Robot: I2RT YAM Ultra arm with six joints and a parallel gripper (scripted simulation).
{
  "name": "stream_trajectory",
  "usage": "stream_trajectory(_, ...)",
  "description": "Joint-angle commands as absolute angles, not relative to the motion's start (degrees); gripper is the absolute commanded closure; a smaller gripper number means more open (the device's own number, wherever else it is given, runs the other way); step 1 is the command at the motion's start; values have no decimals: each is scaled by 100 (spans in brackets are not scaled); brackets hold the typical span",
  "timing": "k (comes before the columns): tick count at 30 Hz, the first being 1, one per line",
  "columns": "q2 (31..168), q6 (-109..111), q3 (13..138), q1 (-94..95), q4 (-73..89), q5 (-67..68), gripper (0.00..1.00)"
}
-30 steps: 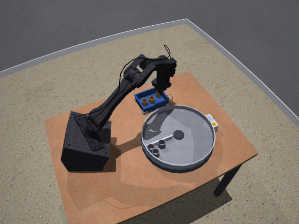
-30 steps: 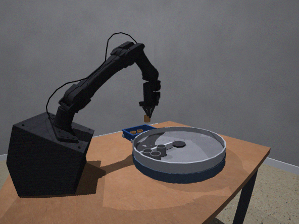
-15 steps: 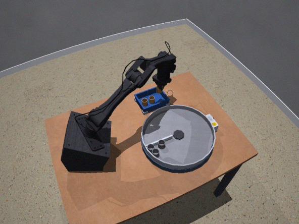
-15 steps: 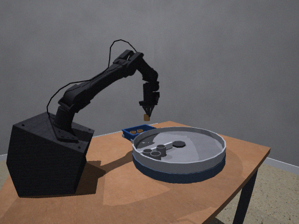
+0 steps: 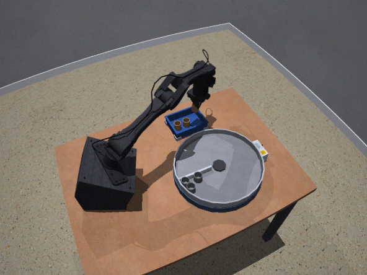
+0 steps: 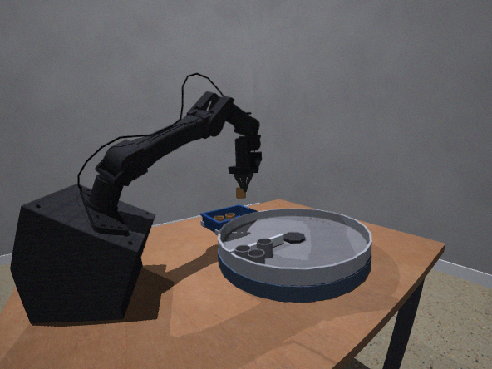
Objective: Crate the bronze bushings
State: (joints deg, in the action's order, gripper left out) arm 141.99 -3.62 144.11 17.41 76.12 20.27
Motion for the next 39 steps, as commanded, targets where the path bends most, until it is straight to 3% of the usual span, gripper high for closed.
stream_trajectory(1,14217,-449,14862,1902,7888,2064,100)
stream_trajectory(39,14667,-492,15739,1934,8351,2070,100)
